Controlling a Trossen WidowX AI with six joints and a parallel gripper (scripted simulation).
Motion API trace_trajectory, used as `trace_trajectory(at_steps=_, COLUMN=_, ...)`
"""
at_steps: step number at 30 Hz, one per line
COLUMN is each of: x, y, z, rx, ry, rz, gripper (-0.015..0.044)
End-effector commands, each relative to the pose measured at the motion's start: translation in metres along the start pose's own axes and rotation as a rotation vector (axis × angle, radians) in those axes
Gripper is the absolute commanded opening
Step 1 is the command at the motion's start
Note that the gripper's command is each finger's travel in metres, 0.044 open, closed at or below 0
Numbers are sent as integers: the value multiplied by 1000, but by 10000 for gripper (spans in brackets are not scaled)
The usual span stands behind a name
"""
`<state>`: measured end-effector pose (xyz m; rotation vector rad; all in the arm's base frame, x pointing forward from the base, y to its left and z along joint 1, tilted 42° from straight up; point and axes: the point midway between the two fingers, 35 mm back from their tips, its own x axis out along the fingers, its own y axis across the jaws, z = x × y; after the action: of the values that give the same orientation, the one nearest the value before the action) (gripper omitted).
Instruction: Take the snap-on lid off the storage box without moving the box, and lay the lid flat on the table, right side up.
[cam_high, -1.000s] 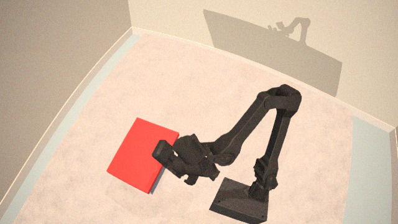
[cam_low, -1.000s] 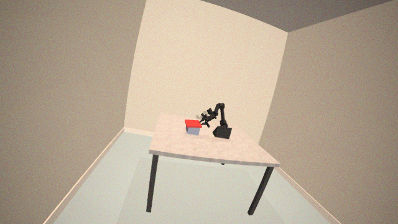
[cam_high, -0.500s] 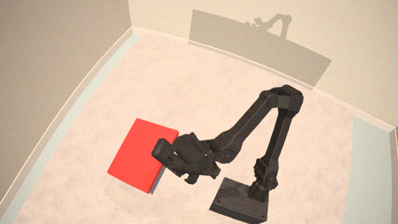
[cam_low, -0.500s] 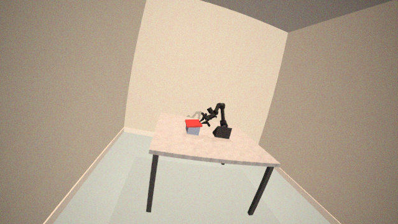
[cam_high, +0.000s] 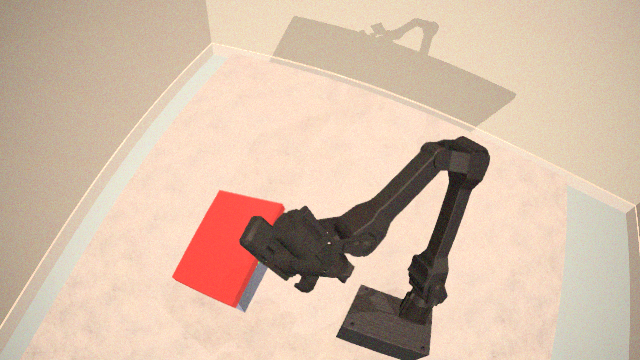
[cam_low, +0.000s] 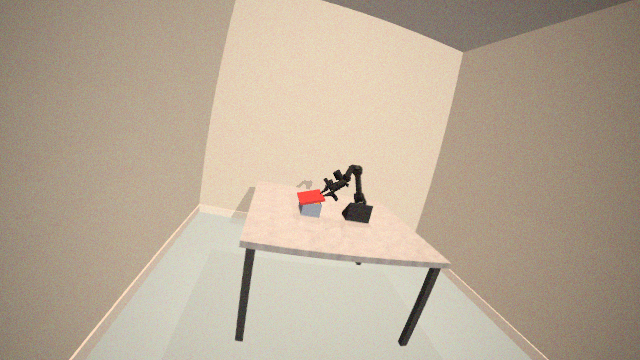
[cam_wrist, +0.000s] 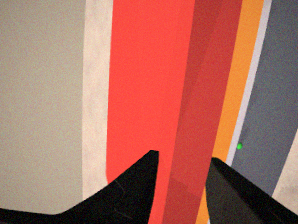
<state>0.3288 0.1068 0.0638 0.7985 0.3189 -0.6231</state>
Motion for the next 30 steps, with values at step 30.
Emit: trace_trajectory(at_steps=30, x=-24, y=42, z=1, rx=13, ry=-1, rz=10, gripper=0)
